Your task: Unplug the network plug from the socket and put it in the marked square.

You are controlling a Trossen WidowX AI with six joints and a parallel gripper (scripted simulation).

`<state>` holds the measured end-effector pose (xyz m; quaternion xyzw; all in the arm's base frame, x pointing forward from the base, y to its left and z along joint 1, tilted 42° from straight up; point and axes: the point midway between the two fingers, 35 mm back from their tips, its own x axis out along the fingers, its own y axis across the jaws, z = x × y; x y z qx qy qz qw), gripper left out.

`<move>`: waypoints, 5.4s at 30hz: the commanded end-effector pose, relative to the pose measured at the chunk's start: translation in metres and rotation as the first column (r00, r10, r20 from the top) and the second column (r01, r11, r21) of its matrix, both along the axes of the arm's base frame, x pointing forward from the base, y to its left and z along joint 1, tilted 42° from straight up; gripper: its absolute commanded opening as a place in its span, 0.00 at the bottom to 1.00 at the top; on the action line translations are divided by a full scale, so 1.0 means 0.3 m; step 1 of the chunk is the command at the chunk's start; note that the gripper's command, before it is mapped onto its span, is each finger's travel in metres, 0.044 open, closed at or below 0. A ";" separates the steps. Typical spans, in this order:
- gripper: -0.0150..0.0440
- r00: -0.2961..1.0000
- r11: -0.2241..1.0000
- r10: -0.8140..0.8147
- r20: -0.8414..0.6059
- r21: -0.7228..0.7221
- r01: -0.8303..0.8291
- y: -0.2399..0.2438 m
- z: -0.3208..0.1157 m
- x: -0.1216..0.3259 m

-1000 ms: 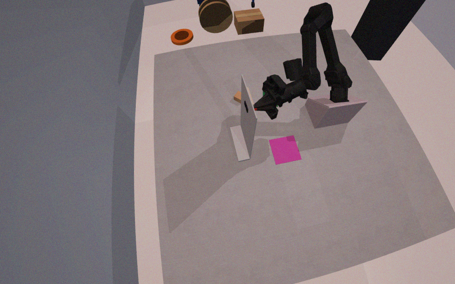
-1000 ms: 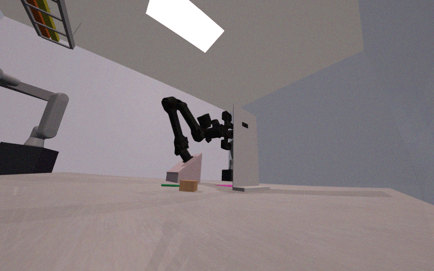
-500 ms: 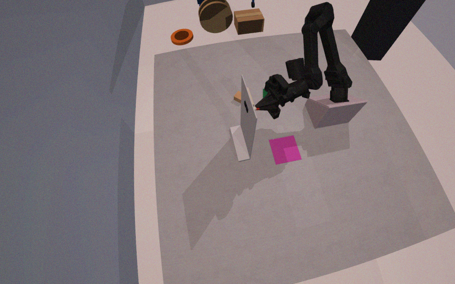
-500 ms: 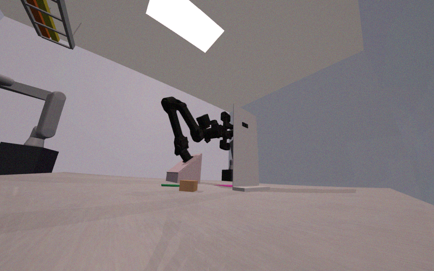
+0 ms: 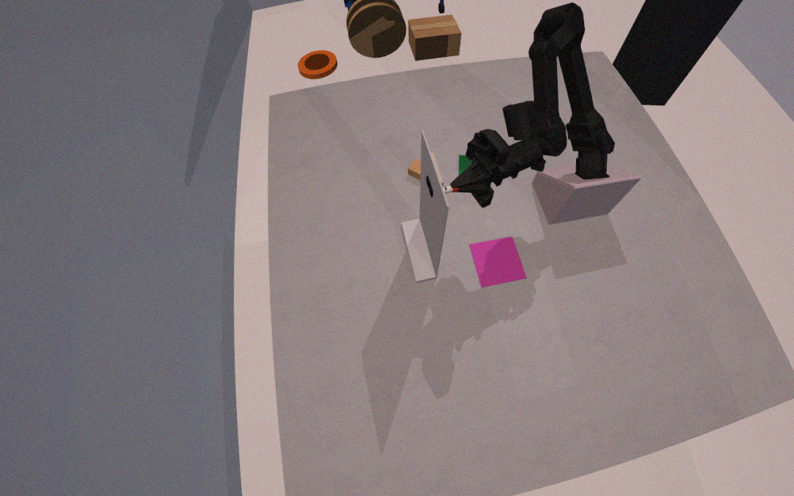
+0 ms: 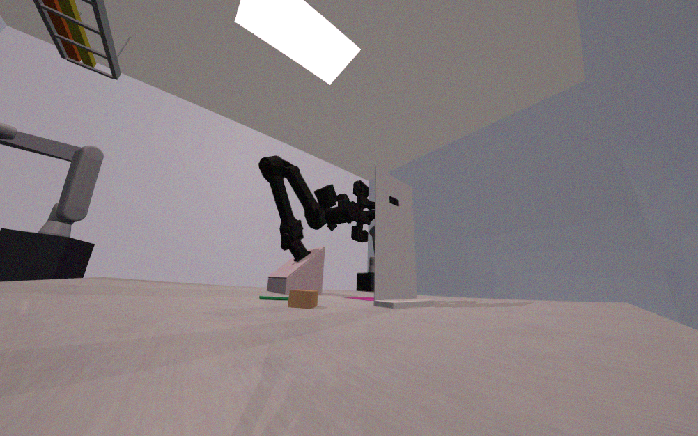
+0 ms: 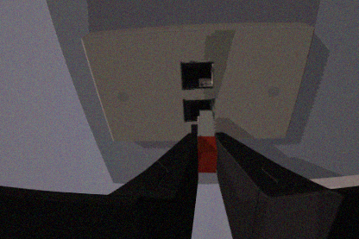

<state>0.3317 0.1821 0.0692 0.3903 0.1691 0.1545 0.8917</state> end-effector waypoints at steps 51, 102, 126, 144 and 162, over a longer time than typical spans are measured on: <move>0.25 1.000 1.000 -0.004 -0.003 0.001 0.004 -0.018 -0.012 -0.123; 0.25 1.000 1.000 -0.004 -0.005 0.002 0.004 0.072 0.131 -0.230; 0.25 0.961 0.985 -0.139 -0.238 -0.138 0.108 0.042 -0.094 -0.221; 0.25 0.849 0.922 -0.336 -0.408 -0.328 0.207 -0.055 -0.338 -0.246; 0.25 0.694 0.799 -0.548 -0.467 -0.536 0.271 -0.195 -0.536 -0.316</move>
